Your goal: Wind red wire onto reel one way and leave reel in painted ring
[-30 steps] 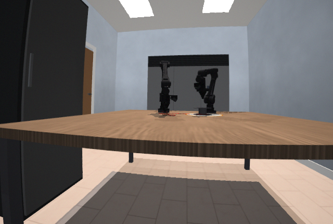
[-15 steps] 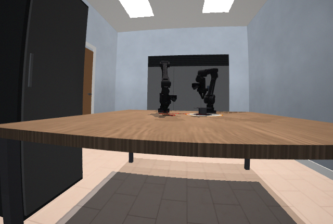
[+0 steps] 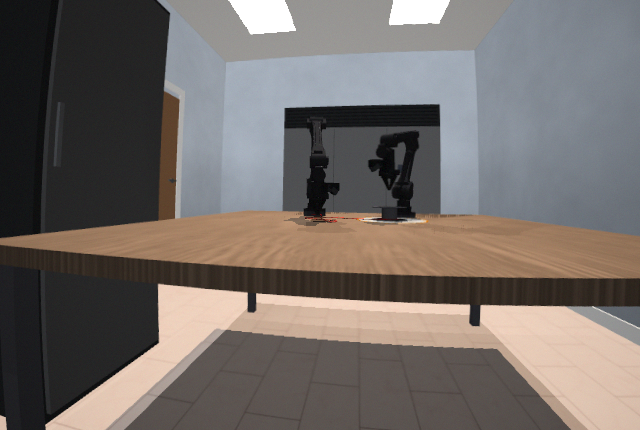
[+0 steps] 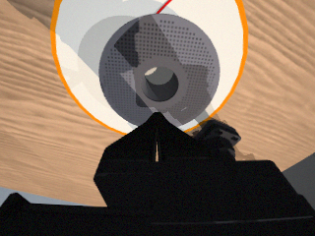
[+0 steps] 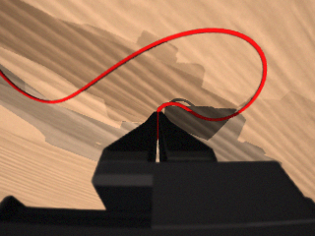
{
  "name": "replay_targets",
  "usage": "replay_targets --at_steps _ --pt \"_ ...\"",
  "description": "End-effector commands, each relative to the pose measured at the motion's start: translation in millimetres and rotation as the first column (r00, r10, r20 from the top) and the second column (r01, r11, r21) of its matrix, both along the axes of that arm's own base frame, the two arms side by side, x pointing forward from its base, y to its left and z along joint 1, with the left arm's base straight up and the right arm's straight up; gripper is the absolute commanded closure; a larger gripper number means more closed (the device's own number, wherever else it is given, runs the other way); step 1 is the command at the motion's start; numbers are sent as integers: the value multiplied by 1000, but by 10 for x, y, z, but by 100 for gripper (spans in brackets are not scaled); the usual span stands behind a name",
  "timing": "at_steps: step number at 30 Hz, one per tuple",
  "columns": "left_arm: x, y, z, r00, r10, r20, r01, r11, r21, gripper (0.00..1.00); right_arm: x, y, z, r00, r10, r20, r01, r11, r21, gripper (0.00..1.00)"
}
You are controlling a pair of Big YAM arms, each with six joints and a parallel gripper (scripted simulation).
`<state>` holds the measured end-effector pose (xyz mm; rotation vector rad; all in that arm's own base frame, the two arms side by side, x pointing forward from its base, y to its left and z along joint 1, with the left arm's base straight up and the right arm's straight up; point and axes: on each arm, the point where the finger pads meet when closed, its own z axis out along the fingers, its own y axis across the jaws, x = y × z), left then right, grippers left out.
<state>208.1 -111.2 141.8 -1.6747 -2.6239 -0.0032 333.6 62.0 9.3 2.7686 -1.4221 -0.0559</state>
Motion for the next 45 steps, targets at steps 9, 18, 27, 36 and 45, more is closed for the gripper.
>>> replay_targets --at_steps 9,18,27,36,45 --pt "46 -9 -404 1000 -4 23 4 1000 -17 100 188 51 166 999 14 44 -14 1000 13 100" --pt "29 -4 -870 1000 -4 23 4 1000 -17 100 188 51 166 999 14 44 -14 1000 13 100" --pt "25 -6 -1036 1000 -4 23 4 1000 -17 100 188 51 166 999 14 44 -14 1000 13 100" --pt "-4 4 -1072 1000 -4 23 4 1000 -17 100 188 51 166 999 14 44 -14 1000 13 100" --pt "3 -4 -1015 1000 -4 23 4 1000 -17 100 188 51 166 999 14 44 -14 1000 13 100"
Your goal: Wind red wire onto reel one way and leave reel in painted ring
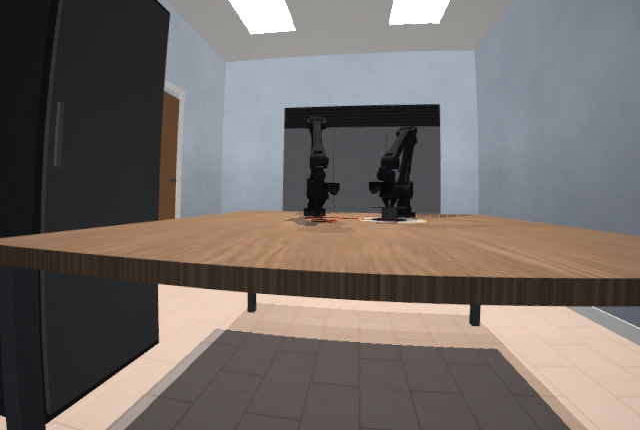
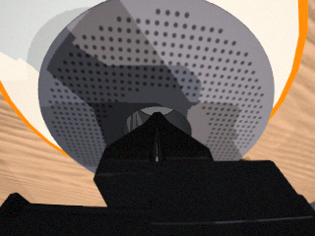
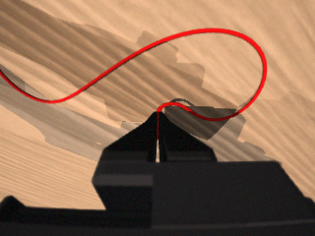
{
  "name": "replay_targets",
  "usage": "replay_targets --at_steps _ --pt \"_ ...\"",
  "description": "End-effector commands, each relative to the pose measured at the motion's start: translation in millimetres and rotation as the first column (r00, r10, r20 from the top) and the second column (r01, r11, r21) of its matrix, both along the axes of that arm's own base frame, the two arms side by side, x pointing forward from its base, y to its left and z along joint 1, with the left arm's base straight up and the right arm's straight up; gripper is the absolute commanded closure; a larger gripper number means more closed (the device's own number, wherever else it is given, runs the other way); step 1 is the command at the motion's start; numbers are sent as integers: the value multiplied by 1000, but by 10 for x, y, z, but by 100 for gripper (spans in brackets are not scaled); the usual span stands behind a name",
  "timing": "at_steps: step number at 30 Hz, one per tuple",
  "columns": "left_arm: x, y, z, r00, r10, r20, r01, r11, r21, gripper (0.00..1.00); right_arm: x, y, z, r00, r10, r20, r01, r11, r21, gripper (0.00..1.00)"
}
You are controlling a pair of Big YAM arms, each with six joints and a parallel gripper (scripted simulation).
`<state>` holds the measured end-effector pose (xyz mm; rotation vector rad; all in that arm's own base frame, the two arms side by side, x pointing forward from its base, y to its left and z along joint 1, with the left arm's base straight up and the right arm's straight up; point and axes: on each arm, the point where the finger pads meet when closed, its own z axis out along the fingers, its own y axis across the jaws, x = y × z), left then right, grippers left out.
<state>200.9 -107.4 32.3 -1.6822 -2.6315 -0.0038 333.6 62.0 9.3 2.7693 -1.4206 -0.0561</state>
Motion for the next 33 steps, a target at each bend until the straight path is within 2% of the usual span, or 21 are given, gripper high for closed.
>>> replay_targets --at_steps 1,11,26,33 --pt "77 -43 88 1000 -2 14 2 1000 -12 100 188 51 166 999 13 44 -13 1000 13 100" --pt "109 -65 151 1000 -2 14 2 1000 -12 100 188 51 166 999 13 44 -13 1000 13 100" --pt "109 -65 151 1000 -2 14 2 1000 -12 48 285 44 205 999 7 44 -8 1000 11 100" --pt "145 -40 139 1000 -2 14 2 1000 -12 48 285 44 205 999 7 44 -8 1000 11 100"
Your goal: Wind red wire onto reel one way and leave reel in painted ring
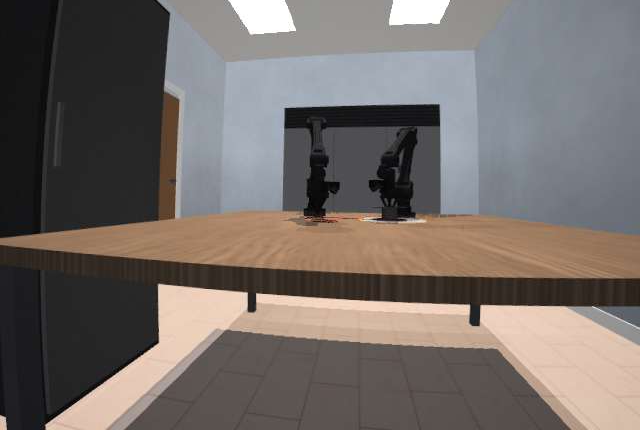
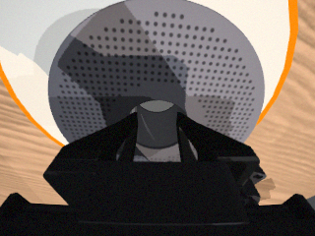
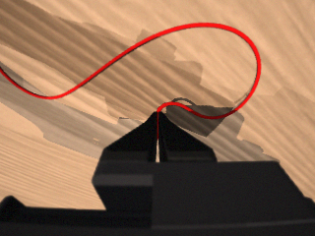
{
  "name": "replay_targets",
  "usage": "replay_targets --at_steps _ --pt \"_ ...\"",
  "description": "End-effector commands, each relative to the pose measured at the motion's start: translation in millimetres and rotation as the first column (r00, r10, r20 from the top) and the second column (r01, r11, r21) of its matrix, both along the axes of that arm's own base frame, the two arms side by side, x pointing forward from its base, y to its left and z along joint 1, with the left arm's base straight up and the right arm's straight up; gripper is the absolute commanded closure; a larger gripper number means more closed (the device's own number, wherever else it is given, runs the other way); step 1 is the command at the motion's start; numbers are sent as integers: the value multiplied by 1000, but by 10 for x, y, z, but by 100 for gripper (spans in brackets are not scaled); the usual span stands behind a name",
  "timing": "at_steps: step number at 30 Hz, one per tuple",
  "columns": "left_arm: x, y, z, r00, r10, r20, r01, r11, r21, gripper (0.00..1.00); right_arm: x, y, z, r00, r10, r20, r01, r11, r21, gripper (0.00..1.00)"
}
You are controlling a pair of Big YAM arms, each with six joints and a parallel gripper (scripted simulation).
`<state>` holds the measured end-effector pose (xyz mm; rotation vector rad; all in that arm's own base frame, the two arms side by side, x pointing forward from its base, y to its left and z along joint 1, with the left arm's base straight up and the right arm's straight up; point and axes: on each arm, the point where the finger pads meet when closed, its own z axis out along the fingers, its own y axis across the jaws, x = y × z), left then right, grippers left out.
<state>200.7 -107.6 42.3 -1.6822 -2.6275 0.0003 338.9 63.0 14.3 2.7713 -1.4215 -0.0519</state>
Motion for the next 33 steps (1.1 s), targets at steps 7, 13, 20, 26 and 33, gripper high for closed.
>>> replay_targets --at_steps 7,13,20,26,33 --pt "309 72 -26 1000 -1 18 1 1000 -12 48 231 34 155 999 7 41 -8 1000 10 100" --pt "307 79 -56 1000 -1 18 1 1000 -12 48 231 34 155 999 7 41 -8 1000 10 100" --pt "290 77 -70 999 40 18 -40 999 -12 48 217 23 133 999 6 42 -6 1000 8 100" --pt "290 77 -70 943 333 18 -333 943 -12 48 200 10 106 999 3 42 -4 1000 8 100" --pt "290 77 -70 754 657 18 -657 754 -18 48 186 -2 83 999 -3 39 3 1000 16 100"
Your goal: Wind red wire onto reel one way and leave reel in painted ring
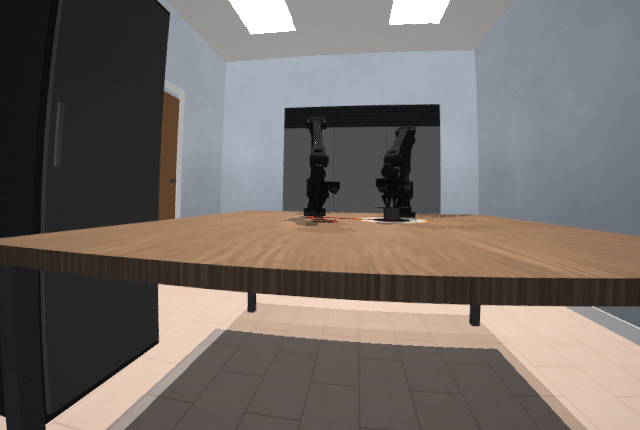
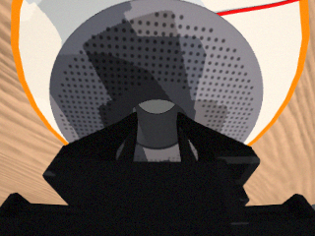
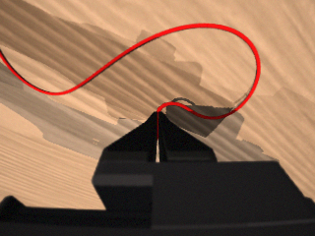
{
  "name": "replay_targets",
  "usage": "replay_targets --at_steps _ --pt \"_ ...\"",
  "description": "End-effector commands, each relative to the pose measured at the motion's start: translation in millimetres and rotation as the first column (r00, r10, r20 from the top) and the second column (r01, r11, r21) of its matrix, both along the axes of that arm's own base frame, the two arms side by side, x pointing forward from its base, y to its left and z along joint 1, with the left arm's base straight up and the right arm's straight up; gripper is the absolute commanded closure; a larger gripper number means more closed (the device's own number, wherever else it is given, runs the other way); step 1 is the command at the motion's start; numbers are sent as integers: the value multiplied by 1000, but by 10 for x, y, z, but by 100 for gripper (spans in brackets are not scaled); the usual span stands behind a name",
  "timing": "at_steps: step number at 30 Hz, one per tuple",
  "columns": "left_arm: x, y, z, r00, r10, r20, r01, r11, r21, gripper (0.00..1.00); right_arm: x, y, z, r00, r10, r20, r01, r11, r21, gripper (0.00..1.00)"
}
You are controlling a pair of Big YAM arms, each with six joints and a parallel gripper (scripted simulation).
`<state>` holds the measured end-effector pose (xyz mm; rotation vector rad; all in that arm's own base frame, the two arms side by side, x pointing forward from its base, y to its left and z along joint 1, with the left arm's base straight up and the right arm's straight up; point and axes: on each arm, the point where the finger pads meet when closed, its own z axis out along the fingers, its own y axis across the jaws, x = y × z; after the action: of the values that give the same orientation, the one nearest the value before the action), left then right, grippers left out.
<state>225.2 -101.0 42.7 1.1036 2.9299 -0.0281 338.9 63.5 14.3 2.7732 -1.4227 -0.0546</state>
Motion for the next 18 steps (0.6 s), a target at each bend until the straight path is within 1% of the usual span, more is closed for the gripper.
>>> replay_targets --at_steps 1,6,11,13,14,18 --pt "45 10 -74 939 343 -1 -343 939 11 48 183 -9 79 999 -4 39 4 1000 14 100" --pt "45 10 -74 821 570 0 -570 821 -5 48 170 -22 56 999 -9 38 9 1000 18 100" --pt "45 10 -74 648 762 -5 -762 648 -21 48 152 -27 36 999 -12 37 11 1000 22 100" --pt "45 10 -74 648 762 -5 -762 648 -21 48 152 -27 36 999 -12 37 11 1000 22 100" --pt "45 10 -74 541 841 -9 -841 541 -24 48 146 -27 32 999 -13 36 12 1000 24 100" --pt "45 10 -74 362 932 -17 -932 362 -27 48 122 -32 18 999 -14 35 13 1000 26 100"
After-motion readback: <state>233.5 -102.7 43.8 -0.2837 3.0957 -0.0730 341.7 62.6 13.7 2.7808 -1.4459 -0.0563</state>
